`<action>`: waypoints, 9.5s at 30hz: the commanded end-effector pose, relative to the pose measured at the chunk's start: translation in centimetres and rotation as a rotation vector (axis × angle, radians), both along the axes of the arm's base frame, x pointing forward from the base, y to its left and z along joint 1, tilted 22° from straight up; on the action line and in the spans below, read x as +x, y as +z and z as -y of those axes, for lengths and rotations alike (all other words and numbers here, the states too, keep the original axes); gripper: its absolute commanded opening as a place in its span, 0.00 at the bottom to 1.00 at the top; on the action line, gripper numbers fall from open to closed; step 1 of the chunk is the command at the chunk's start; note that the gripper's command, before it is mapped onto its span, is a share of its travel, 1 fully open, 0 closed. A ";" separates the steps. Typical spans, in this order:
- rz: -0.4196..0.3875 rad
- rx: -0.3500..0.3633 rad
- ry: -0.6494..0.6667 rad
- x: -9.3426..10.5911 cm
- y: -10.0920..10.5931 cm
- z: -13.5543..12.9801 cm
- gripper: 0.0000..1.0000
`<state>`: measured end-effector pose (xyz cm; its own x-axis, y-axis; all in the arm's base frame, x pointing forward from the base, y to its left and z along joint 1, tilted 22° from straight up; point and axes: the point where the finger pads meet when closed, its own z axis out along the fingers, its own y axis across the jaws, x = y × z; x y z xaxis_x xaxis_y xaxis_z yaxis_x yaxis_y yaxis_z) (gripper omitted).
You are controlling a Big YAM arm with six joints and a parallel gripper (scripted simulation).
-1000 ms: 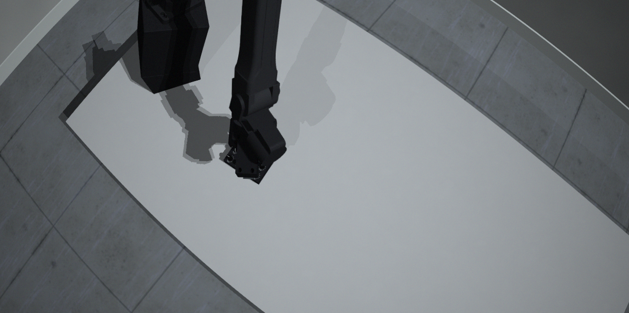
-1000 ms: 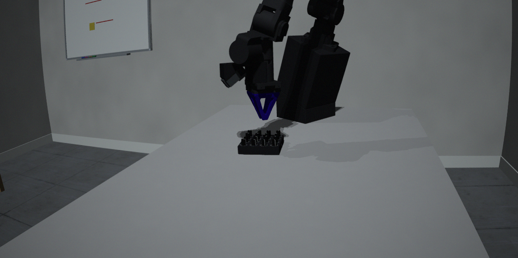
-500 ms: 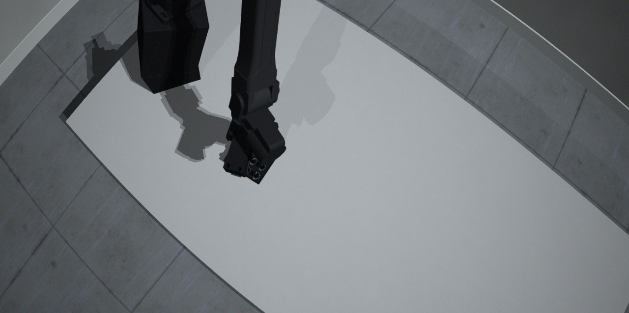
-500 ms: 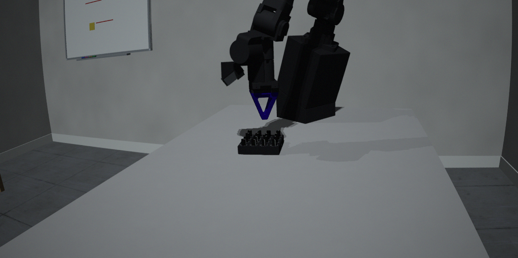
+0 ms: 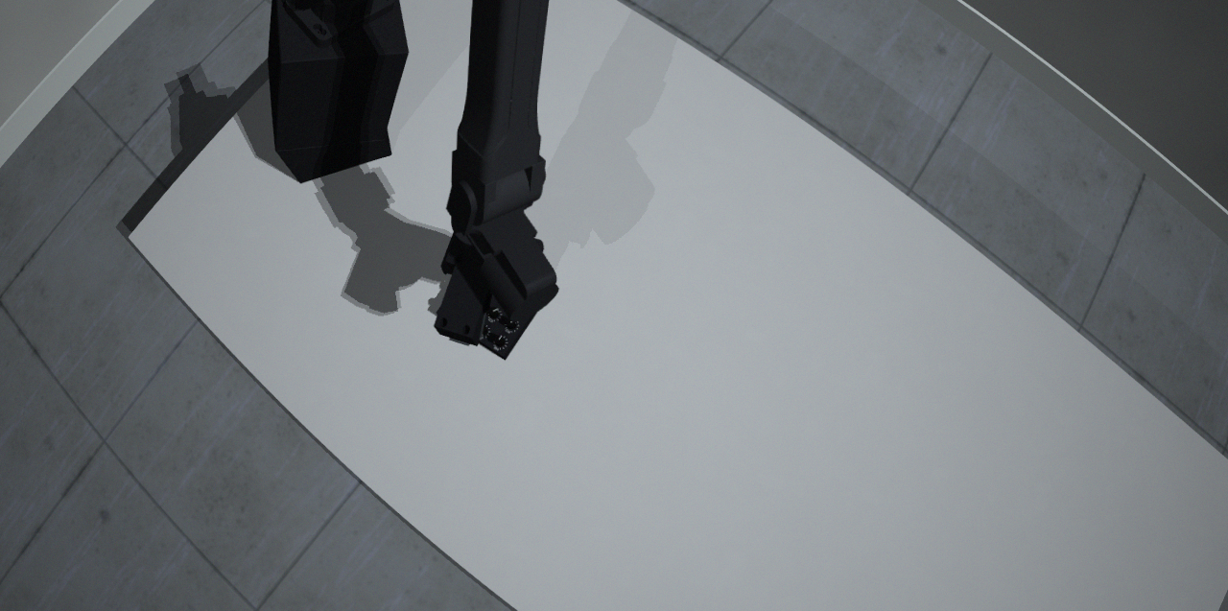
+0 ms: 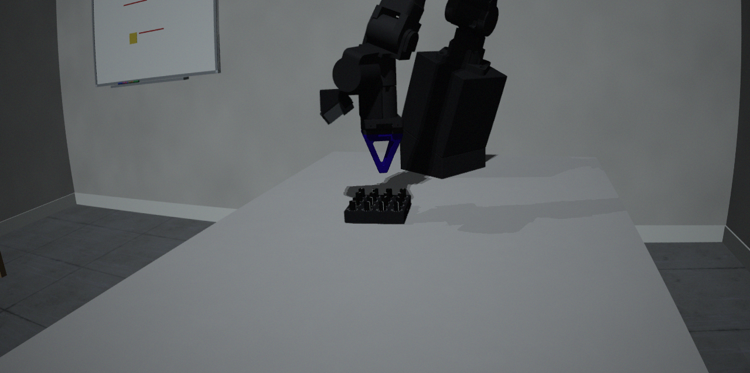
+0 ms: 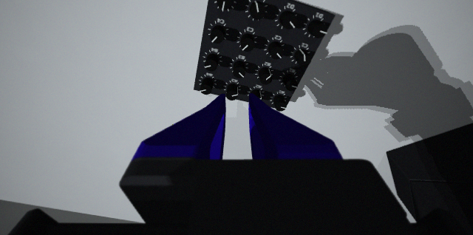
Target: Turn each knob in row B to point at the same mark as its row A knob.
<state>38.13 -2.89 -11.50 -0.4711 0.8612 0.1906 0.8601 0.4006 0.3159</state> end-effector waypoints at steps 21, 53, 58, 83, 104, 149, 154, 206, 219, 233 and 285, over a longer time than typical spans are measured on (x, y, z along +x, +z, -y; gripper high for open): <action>-0.002 0.001 -0.024 -0.2 0.5 0.5 0.18; 0.015 -0.005 -0.004 1.4 -2.1 -0.8 0.18; 0.014 -0.005 -0.004 1.5 -2.8 -1.0 0.18; 0.007 -0.003 -0.004 1.4 -4.2 -1.5 0.18; 0.007 -0.003 -0.004 1.4 -4.2 -1.5 0.18; 0.007 -0.003 -0.010 0.7 -3.7 -1.7 0.18; 0.006 -0.003 -0.010 0.7 -3.7 -1.7 0.18; 0.006 -0.003 -0.010 0.7 -3.7 -1.7 0.18; 0.016 -0.005 -0.011 0.6 -3.5 -1.6 0.18; 0.018 -0.005 -0.011 0.8 -3.5 -1.6 0.18; 0.010 -0.004 -0.011 1.4 -3.5 -1.4 0.18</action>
<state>38.33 -1.09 -15.57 -0.4681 0.8615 0.1966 0.8628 0.3976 0.3122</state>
